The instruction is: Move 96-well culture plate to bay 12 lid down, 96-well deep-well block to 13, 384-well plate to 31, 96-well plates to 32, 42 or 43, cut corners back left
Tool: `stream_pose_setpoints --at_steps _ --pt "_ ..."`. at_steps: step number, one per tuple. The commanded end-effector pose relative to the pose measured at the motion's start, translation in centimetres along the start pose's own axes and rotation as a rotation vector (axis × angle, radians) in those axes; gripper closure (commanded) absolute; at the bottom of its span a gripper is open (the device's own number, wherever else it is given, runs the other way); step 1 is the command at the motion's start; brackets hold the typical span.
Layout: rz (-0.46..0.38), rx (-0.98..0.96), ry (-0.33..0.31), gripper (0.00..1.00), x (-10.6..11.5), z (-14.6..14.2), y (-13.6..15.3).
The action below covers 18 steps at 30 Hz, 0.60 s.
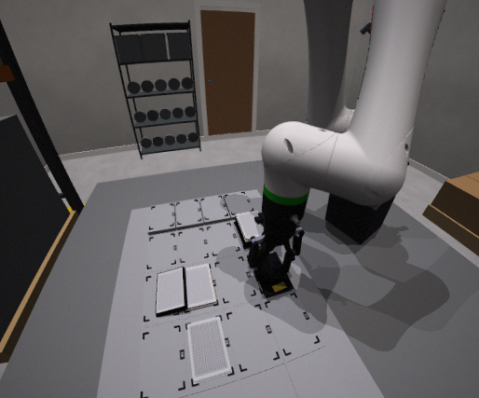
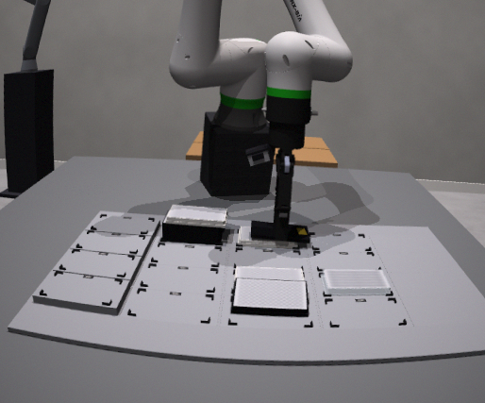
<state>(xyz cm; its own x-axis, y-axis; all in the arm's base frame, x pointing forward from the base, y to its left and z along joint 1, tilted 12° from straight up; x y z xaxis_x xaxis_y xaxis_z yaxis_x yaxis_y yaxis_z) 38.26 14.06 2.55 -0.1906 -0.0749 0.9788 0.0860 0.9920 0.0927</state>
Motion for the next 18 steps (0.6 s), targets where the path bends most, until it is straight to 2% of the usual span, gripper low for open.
stream_pose_setpoints --at_steps 1,18 --pt "-0.001 0.000 -0.001 0.90 0.14 -0.04 0.02" --pt "-0.001 0.000 -0.001 0.90 0.78 -0.04 0.02"
Point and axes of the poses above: the point where the finger pads meet when closed, its own x axis back along the fingers, its own z axis across the jaws, y = z × x, the point moved 9 cm from there along x, back along the fingers, and after that the axes turned 10 degrees about -x, right-handed, at the moved point
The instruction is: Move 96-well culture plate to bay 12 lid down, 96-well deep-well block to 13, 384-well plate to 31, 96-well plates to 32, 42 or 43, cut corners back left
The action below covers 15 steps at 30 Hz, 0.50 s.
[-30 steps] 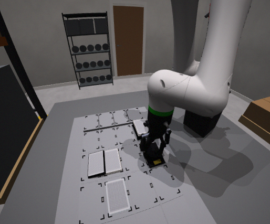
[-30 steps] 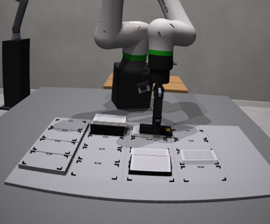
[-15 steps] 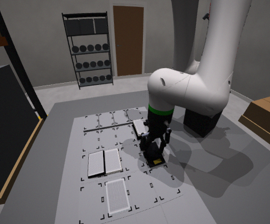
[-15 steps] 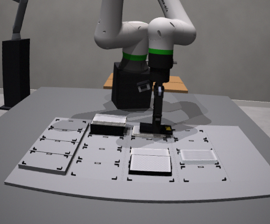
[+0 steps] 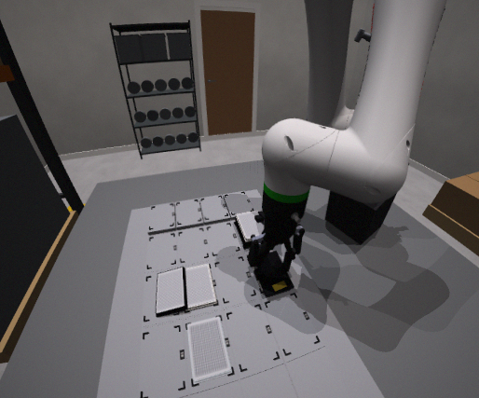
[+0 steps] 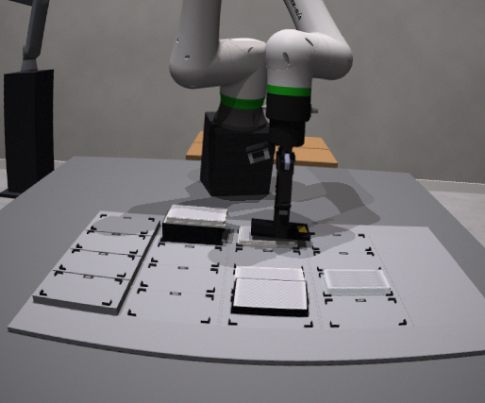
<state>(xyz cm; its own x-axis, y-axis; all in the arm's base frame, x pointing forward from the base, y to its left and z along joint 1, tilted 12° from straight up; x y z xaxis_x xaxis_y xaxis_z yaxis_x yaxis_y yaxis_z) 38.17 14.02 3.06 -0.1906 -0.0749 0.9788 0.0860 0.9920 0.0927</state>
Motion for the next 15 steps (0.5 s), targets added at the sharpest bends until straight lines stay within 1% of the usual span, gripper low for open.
stream_pose_setpoints --at_steps 1,15 --pt "-0.001 0.000 -0.001 0.90 0.3 0.0 0.0" --pt "-0.001 0.000 -0.001 0.90 2.1 0.0 0.0"
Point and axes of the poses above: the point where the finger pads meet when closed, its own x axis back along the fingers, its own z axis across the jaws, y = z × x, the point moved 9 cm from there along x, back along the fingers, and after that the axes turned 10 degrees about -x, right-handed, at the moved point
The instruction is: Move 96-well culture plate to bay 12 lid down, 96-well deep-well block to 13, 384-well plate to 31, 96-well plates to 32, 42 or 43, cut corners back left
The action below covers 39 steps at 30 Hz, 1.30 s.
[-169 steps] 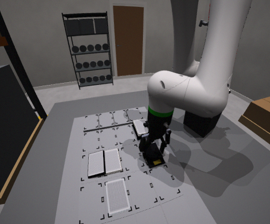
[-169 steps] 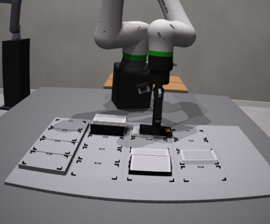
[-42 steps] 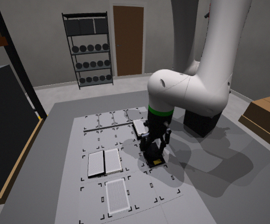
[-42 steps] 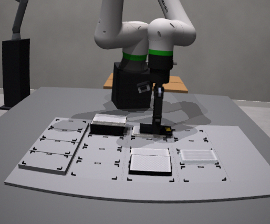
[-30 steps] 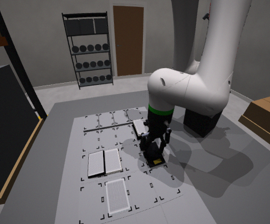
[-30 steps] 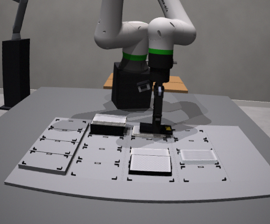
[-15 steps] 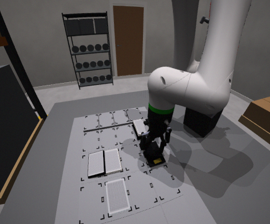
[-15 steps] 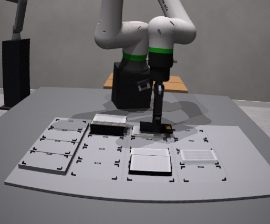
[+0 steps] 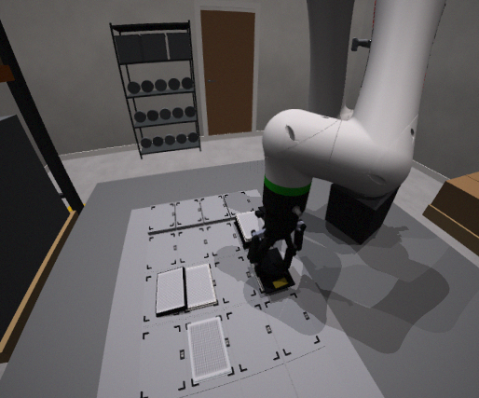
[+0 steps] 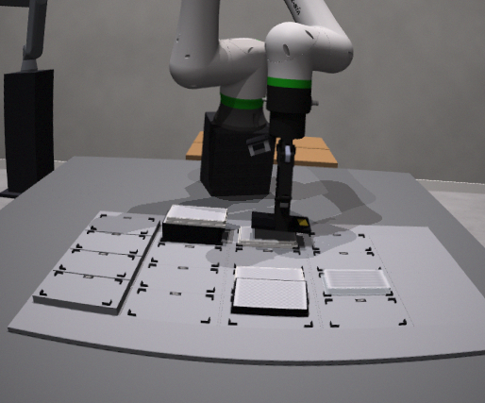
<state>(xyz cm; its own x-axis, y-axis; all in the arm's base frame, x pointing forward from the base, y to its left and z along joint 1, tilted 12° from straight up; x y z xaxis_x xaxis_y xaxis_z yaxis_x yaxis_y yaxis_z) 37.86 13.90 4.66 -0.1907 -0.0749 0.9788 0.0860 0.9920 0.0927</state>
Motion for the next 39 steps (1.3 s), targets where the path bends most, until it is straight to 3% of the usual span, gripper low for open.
stream_pose_setpoints --at_steps 1,27,39 --pt "-0.001 0.000 -0.001 0.90 0.6 0.0 0.0" --pt "-0.001 0.000 -0.001 0.90 3.0 0.0 0.0" --pt "0.000 0.002 -0.001 0.90 3.0 -0.5 -2.6"
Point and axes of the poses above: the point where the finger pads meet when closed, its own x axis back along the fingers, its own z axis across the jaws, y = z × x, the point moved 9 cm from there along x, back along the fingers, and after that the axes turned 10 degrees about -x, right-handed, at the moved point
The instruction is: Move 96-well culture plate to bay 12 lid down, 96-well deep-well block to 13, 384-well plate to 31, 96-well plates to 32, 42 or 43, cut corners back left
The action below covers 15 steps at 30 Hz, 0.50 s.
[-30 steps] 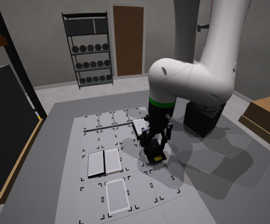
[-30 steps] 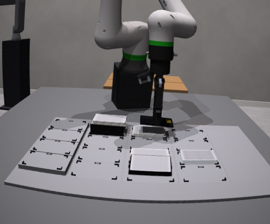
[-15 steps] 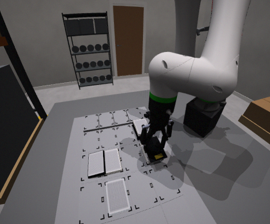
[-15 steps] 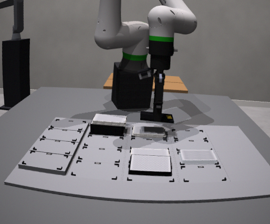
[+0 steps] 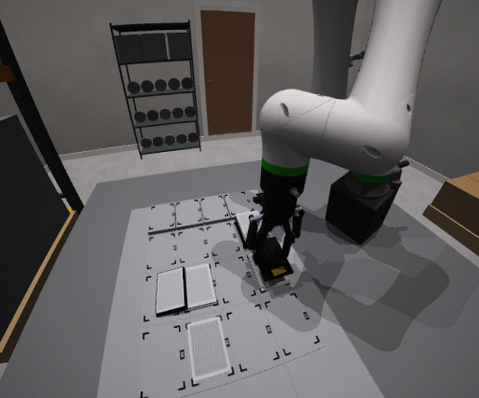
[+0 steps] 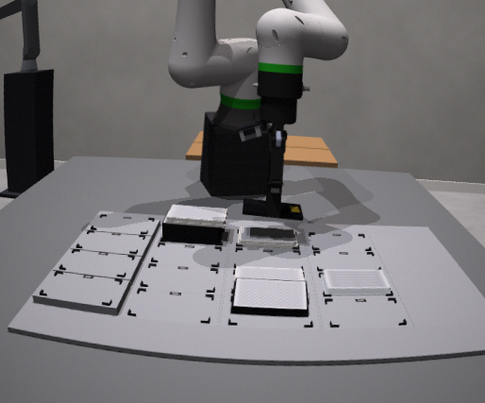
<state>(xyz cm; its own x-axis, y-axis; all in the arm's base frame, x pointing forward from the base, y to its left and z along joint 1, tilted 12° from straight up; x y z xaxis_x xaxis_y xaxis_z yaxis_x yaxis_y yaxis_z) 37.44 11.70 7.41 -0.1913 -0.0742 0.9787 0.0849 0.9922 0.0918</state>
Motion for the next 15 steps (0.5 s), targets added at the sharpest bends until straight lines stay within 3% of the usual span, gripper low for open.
stream_pose_setpoints --at_steps 1,15 --pt "-0.001 0.000 0.000 0.90 0.03 -0.20 -0.72" --pt "-0.001 0.000 0.000 0.90 -0.37 -0.22 -0.71"
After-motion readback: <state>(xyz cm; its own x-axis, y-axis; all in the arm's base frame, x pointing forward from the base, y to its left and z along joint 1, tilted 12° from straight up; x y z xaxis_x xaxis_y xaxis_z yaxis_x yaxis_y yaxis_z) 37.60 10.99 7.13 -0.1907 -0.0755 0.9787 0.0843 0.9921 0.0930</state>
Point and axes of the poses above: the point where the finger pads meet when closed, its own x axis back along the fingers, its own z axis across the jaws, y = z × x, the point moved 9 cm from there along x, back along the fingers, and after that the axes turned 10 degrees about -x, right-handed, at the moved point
